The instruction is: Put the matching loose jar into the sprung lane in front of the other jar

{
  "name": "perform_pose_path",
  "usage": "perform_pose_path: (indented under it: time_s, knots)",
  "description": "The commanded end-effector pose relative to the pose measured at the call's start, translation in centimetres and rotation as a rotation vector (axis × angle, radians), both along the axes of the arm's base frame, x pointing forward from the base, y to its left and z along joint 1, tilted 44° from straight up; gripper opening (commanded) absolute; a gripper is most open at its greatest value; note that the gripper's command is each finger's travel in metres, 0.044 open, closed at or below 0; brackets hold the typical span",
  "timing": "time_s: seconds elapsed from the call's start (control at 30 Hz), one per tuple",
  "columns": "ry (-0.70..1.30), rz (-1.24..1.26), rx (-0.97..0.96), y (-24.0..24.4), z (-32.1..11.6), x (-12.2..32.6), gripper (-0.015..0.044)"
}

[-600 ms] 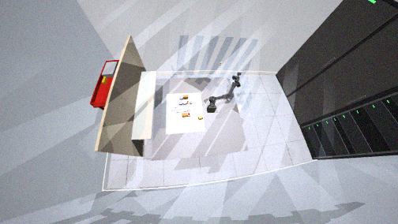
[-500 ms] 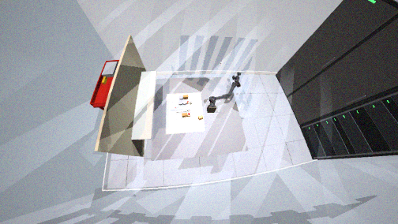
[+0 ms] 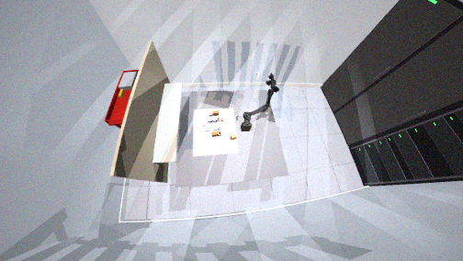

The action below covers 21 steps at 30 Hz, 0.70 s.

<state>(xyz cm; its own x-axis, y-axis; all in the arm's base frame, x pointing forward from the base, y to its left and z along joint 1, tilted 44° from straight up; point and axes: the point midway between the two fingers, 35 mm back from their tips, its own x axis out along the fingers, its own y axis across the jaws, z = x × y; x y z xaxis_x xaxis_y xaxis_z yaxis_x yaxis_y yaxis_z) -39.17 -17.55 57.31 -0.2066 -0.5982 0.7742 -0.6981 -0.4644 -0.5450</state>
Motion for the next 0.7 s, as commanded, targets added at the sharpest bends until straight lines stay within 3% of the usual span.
perform_pose_path:
  time_s: [0.0, 0.33, 0.67]
  knots:
    - [0.232, -0.091, -0.015, 1.9, 3.9, 6.1, 0.0440]
    - [0.668, -0.242, -0.108, 5.5, 9.0, 19.9, 0.0440]
    - [1.130, -0.498, -0.248, 8.9, 10.2, 34.8, 0.0440]
